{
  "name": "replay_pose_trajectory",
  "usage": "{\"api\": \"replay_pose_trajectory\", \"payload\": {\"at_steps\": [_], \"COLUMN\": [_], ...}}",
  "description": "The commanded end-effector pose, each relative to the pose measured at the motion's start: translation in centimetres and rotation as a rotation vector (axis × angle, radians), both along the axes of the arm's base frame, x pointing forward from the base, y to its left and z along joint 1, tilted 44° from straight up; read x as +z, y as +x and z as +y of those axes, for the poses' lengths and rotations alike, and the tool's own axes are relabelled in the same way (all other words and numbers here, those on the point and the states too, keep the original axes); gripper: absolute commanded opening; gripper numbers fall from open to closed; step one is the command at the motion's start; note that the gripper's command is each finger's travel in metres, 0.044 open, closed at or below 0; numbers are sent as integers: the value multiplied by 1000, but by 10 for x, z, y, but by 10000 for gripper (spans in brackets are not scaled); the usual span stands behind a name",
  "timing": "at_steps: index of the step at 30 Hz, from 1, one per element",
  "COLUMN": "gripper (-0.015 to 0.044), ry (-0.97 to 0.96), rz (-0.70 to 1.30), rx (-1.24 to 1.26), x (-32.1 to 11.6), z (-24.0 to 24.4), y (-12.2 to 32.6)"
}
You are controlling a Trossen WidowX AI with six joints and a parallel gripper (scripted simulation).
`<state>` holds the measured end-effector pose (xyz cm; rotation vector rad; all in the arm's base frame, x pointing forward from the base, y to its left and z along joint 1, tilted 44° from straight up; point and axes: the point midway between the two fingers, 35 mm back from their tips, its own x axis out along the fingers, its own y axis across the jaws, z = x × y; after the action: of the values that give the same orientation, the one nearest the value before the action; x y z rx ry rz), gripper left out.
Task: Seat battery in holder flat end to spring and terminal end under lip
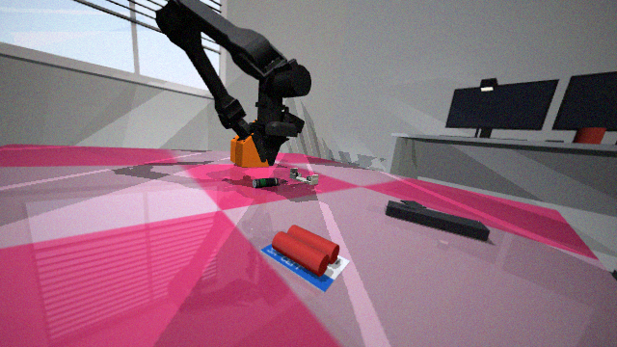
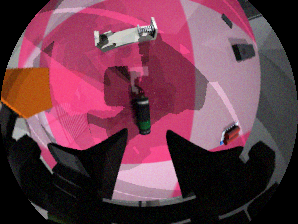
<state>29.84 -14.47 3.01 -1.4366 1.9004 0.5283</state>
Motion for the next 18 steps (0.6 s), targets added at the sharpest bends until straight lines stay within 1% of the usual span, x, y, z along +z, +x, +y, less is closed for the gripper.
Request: {"api": "replay_pose_trajectory", "payload": {"at_steps": [1, 8, 18], "gripper": [232, 232, 232], "ry": [16, 16, 16], "rz": [97, 97, 97], "rx": [86, 86, 86], "x": [-8, -9, -20], "z": [-3, -4, -15], "y": [-5, -5, -7]}}
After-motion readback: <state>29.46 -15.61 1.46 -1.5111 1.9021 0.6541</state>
